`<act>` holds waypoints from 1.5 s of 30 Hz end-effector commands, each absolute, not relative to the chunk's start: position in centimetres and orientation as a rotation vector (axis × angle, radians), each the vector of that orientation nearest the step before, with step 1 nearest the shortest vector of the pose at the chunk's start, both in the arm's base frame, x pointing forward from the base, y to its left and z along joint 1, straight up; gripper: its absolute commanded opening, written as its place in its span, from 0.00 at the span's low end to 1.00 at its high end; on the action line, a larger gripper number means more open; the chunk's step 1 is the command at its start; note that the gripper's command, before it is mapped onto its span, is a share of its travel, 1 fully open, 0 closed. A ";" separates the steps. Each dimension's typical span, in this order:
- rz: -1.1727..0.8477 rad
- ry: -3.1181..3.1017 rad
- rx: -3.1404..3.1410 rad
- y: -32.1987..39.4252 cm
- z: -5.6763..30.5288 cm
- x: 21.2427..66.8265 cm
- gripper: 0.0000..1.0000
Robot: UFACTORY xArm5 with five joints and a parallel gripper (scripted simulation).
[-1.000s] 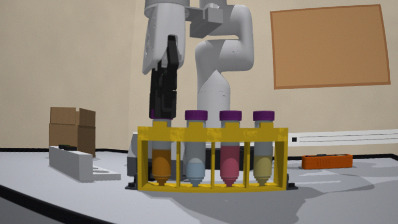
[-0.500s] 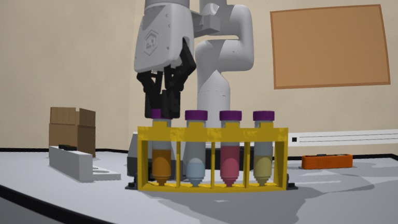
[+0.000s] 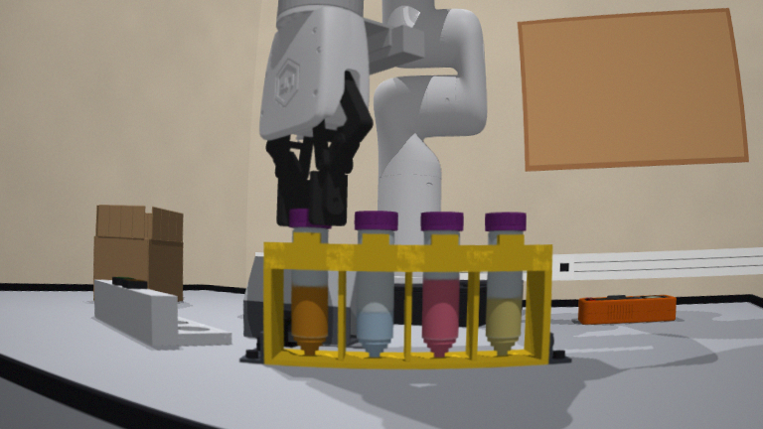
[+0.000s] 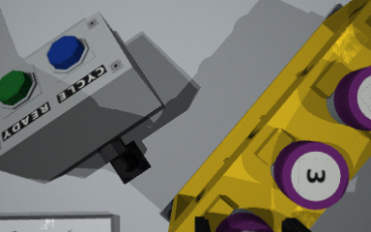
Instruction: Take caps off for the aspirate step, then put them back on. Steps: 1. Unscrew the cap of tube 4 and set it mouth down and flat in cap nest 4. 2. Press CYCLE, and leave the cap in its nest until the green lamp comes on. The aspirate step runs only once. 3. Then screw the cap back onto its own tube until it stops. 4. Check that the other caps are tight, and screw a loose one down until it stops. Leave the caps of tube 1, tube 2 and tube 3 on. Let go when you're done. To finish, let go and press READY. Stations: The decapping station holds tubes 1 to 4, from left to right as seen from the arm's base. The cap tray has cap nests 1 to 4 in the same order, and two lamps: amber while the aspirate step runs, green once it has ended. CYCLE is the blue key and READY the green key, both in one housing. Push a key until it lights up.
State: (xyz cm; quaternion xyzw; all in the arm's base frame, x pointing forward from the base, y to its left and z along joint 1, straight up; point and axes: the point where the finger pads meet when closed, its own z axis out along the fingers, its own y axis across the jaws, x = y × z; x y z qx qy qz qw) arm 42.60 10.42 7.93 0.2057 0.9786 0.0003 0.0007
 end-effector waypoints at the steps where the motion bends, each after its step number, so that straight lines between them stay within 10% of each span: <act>1: 0.009 2.952 1.067 10.5 8.1 42.7 0.46; 34: 0.010 1.839 2.548 10.5 8.1 42.7 0.46; 35: 0.010 1.839 2.548 10.5 8.1 42.7 0.00; 45: 0.010 1.839 2.548 10.5 8.1 42.7 0.00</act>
